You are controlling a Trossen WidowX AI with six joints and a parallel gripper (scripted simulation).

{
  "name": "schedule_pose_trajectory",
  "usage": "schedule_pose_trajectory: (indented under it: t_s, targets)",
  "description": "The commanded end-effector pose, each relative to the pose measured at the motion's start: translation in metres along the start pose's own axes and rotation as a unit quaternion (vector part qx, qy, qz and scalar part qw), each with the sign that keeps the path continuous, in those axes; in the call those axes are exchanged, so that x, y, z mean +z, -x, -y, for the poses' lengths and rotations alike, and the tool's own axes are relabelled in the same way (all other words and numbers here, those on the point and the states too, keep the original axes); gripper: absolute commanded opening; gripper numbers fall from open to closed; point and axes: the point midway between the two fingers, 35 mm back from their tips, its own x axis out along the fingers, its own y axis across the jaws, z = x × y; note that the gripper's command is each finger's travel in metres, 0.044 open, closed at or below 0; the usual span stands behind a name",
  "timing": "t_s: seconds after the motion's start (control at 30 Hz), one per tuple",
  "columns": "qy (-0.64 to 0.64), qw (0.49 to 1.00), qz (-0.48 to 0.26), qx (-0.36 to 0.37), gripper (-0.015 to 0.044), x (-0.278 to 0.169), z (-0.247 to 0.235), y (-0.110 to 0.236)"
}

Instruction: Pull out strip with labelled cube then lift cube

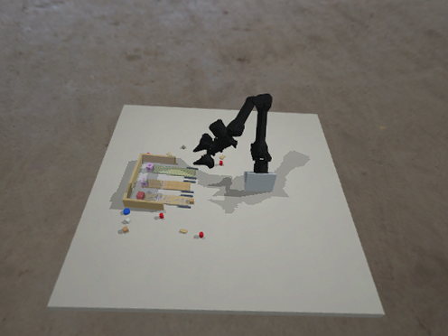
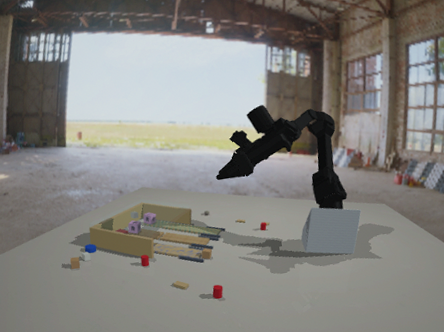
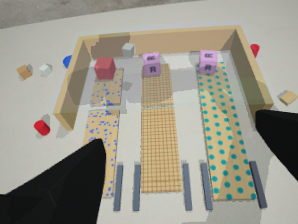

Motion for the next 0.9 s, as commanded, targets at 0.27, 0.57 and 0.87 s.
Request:
schedule_pose_trajectory:
  t_s: [0.27,0.57,0.87]
  targets:
    - [-0.019,0.987,-0.158,-0.007,0.019,-0.009,0.017,-0.049]
    - [-0.064,0.917,-0.393,-0.03,0.0,-0.049,0.067,-0.093]
    - [-0.08,0.886,-0.455,-0.039,0.0,-0.063,0.084,-0.098]
